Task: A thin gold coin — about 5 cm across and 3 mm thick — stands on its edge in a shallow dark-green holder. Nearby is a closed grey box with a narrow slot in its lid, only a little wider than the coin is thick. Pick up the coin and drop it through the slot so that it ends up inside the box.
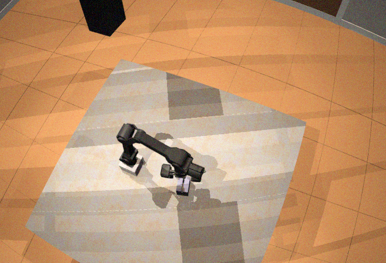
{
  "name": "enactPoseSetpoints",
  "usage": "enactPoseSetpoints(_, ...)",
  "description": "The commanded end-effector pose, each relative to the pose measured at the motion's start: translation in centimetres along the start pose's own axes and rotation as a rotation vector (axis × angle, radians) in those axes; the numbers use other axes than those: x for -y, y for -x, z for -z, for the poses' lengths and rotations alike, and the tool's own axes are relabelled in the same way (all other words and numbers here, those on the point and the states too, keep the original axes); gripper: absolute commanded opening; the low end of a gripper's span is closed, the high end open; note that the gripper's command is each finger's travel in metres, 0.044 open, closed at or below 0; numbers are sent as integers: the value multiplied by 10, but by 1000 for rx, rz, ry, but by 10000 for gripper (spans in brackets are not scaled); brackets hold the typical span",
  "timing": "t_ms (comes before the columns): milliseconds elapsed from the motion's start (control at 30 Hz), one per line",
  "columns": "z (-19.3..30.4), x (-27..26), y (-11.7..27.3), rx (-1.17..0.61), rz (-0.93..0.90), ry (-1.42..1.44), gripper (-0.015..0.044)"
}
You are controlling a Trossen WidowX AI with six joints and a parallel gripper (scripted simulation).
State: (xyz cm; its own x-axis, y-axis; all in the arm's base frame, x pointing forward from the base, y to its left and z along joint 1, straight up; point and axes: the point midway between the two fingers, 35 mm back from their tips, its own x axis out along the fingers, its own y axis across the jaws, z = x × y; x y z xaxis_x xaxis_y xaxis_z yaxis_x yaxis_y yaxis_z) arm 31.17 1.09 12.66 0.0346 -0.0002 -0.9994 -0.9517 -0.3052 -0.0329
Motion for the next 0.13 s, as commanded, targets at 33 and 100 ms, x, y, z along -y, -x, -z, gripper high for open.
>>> enactPoseSetpoints(33, -1, -2, 2, 2, -8, 0, 440)
enactPoseSetpoints(100, -1, -2, 2, 2, -8, 0, 440)
